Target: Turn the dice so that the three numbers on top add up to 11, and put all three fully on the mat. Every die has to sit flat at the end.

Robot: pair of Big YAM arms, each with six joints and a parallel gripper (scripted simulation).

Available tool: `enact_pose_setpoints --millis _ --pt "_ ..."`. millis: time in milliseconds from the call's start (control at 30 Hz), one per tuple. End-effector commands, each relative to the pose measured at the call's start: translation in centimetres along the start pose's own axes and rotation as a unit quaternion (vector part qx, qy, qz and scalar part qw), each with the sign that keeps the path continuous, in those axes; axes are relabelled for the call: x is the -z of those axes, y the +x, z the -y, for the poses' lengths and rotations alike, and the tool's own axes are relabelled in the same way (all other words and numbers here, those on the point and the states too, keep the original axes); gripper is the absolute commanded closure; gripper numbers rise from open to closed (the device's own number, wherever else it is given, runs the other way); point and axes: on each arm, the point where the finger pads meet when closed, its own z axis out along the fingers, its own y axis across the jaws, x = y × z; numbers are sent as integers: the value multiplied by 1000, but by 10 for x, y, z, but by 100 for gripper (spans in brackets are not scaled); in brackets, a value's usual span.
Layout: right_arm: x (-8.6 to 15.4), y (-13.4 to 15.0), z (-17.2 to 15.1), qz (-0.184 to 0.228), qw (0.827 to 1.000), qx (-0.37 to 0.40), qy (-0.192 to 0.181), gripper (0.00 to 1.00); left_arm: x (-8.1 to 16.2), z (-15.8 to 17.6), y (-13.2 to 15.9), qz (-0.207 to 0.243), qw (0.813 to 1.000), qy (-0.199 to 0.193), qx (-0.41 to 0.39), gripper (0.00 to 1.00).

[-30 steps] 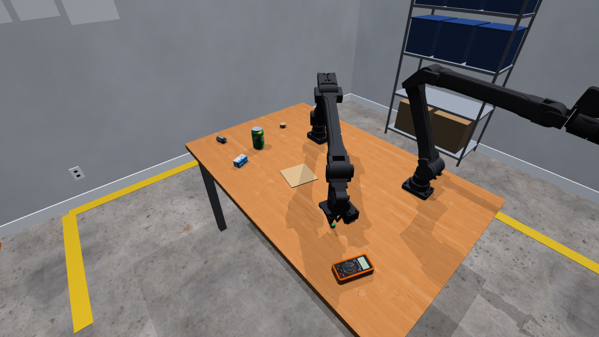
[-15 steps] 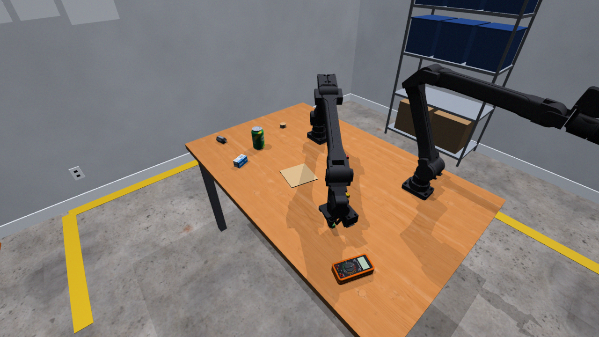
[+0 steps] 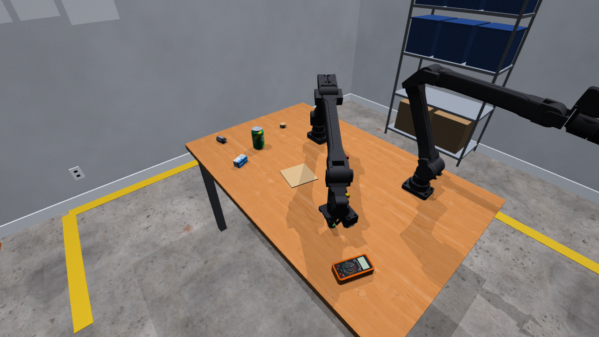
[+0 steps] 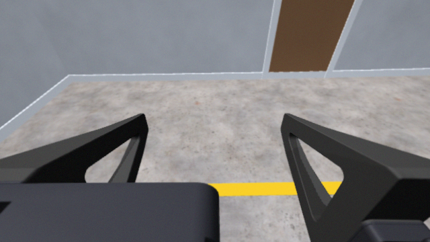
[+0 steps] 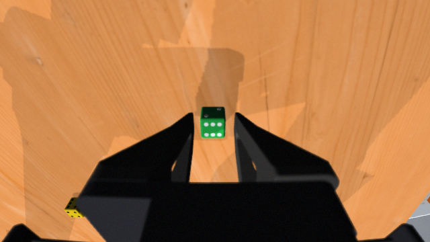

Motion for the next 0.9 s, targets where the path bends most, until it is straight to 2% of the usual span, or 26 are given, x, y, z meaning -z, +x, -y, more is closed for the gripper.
enact_pose_setpoints --millis 0,833,867 --pt "-12 -3 -4 -4 1000 0 -1 70 -7 -7 -37 35 999 -7 6 0" --pt "-12 -3 -4 -4 1000 0 -1 70 -7 -7 -37 35 999 -7 6 0" --pt "-12 -3 -4 -4 1000 0 -1 89 -7 -7 -37 35 999 -7 6 0"
